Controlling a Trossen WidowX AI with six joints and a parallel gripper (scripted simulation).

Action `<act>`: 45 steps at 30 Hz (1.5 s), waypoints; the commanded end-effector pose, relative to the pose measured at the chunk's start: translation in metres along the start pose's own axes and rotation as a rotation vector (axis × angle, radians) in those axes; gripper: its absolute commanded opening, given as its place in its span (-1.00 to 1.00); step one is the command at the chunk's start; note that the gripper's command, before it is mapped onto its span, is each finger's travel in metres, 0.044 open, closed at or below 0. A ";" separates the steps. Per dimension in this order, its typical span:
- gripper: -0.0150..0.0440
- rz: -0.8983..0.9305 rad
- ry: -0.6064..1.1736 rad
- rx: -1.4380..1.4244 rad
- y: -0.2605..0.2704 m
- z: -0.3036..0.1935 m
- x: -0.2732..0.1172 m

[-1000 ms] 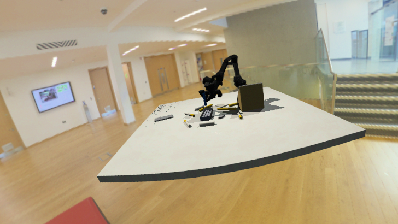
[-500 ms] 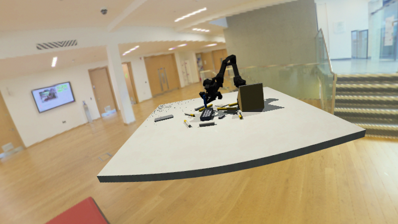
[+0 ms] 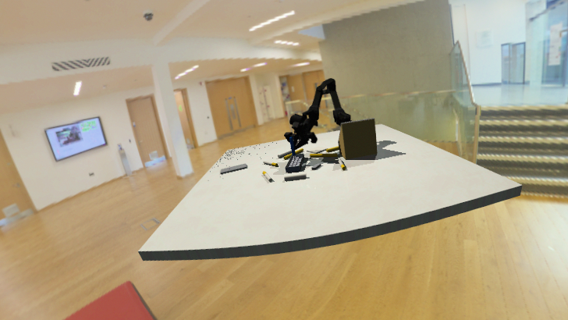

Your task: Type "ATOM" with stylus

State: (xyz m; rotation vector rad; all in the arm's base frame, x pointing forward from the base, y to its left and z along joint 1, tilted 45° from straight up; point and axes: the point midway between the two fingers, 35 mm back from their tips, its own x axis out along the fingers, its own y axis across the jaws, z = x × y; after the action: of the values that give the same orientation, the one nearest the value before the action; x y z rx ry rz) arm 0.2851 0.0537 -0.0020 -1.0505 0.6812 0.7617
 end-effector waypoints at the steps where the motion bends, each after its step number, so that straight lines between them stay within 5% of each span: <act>1: -0.22 0.009 -0.001 -0.002 0.002 -0.002 0.002; 45: -0.22 0.009 -0.001 -0.002 0.002 -0.011 0.008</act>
State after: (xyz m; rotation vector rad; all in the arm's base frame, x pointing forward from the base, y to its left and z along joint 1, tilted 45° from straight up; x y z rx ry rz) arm 0.2870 0.0446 -0.0128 -1.0517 0.6820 0.7662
